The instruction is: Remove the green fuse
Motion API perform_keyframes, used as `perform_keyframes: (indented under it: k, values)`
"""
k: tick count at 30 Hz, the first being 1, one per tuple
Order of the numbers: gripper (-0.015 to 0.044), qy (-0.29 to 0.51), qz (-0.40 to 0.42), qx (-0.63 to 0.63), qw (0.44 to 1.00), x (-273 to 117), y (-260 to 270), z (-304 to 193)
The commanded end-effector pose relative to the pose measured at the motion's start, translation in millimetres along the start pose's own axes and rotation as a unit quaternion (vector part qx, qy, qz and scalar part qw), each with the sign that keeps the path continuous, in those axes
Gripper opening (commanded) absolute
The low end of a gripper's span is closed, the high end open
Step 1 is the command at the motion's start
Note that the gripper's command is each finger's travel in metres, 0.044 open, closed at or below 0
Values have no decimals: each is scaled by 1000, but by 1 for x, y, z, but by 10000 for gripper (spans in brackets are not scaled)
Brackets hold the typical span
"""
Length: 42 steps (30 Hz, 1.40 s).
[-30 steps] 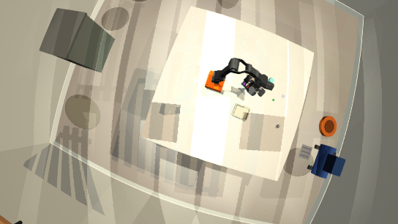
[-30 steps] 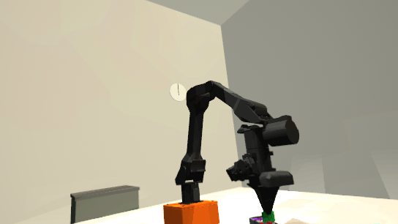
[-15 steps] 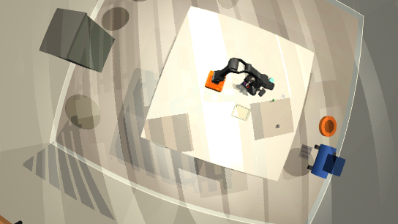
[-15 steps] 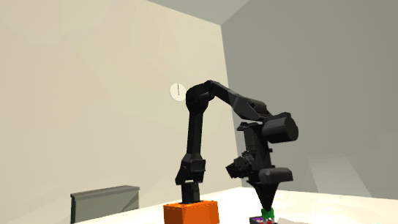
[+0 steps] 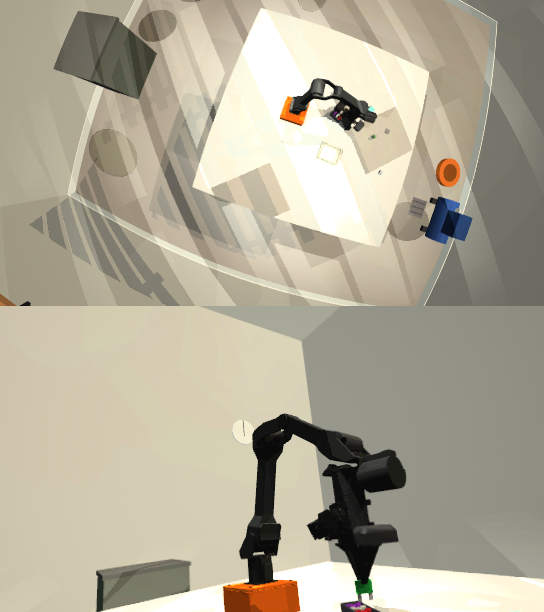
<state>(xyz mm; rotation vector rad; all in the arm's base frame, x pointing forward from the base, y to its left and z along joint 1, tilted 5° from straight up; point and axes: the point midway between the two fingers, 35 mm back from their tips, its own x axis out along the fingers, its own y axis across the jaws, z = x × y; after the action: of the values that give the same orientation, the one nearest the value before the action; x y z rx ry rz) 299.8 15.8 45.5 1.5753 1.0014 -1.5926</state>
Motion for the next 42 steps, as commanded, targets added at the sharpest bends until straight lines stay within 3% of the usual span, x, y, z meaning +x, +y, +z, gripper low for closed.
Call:
perform_keyframes:
  k: [1, 14, 42]
  values:
    - [0, 3, 2, -2, 1000, -7, 0, -1]
    - [0, 1, 5, -2, 1000, -9, 32, 41]
    - [0, -5, 5, -1, 1000, -9, 80, 194]
